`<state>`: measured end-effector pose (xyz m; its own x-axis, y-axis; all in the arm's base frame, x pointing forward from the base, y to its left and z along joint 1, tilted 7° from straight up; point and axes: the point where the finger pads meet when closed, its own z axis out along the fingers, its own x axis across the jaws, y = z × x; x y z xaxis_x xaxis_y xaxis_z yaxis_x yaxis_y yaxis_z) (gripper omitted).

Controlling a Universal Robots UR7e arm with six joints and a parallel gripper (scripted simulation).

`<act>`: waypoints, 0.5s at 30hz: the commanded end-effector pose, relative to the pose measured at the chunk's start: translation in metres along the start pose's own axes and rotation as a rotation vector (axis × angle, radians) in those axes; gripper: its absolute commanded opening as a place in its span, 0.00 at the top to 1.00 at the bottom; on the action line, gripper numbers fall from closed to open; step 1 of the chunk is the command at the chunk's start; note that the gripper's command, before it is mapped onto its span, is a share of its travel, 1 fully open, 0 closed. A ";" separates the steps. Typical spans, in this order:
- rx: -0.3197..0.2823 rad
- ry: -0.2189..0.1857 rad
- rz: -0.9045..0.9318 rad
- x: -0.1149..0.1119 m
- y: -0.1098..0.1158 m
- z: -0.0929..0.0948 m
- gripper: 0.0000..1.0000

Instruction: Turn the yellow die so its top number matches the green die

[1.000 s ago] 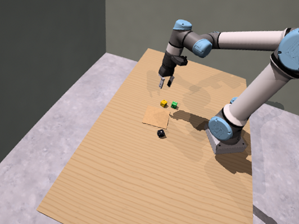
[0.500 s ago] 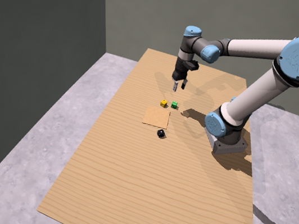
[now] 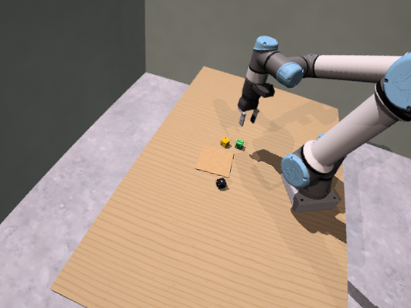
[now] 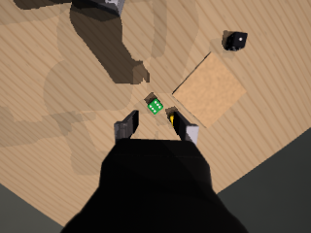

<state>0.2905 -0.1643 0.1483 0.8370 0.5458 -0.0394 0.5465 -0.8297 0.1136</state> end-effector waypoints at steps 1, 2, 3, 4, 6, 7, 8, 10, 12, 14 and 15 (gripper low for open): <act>-0.001 0.000 0.000 0.000 0.000 0.001 0.00; -0.001 0.000 0.000 0.000 0.000 0.003 0.00; -0.001 0.000 0.000 0.000 0.000 0.005 0.00; -0.001 0.000 0.000 0.000 0.000 0.005 0.00; -0.001 0.000 0.000 0.000 0.000 0.008 0.00; -0.001 0.000 0.000 0.000 0.000 0.011 0.00; -0.001 0.000 0.000 0.000 0.000 0.015 0.00; -0.001 0.000 0.000 0.000 0.000 0.024 0.00; -0.001 0.000 0.000 0.000 0.001 0.035 0.00; -0.001 0.000 0.000 0.000 0.001 0.047 0.00; -0.001 0.000 0.000 0.000 0.001 0.053 0.00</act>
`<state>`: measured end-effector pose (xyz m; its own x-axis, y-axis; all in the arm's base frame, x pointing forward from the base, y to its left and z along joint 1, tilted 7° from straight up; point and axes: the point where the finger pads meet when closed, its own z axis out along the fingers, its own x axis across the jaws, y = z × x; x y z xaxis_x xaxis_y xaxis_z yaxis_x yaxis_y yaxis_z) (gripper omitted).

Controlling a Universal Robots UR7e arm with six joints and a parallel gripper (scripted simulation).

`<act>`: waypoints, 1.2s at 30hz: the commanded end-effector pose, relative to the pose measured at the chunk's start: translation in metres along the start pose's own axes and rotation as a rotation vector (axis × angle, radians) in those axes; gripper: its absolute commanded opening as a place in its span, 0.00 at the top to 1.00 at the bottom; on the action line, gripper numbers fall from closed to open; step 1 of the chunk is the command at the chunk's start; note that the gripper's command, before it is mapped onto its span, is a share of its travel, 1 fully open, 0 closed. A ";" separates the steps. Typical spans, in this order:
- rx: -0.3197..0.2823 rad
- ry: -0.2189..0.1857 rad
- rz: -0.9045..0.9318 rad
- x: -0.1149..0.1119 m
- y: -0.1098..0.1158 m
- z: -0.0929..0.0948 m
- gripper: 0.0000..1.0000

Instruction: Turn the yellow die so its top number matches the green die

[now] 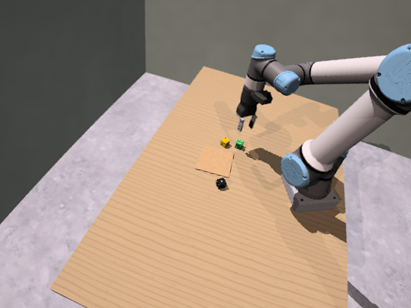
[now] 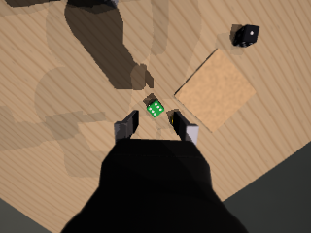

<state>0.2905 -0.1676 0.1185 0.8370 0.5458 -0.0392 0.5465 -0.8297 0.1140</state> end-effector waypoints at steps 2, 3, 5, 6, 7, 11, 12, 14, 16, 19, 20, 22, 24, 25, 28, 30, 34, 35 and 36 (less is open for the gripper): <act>-0.001 0.000 0.000 0.000 0.001 0.034 0.00; -0.001 0.000 0.000 0.000 0.001 0.040 0.00; -0.001 0.000 0.000 0.000 0.001 0.050 0.00; -0.001 0.000 0.000 0.000 0.001 0.050 0.00; -0.001 0.000 0.000 0.000 0.001 0.050 0.00; -0.001 0.000 0.000 0.000 0.002 0.064 0.00; -0.001 0.000 0.000 0.000 0.002 0.066 0.00; -0.001 0.000 0.000 0.000 0.002 0.069 0.00; -0.001 0.000 0.000 0.000 0.002 0.070 0.00; -0.001 0.000 0.000 0.000 0.002 0.070 0.00; -0.001 0.000 0.000 0.000 0.002 0.070 0.00; -0.001 0.000 0.000 0.000 0.002 0.070 0.00; -0.001 0.000 0.000 0.000 0.002 0.070 0.00; -0.001 0.000 0.000 0.000 0.002 0.070 0.00; -0.001 0.000 0.000 0.000 0.002 0.070 0.00; -0.001 0.000 0.000 0.000 0.002 0.070 0.00; -0.001 0.000 0.000 0.000 0.002 0.070 0.00; -0.001 0.000 0.000 0.000 0.002 0.070 0.00; -0.001 0.000 0.000 0.000 0.002 0.070 0.00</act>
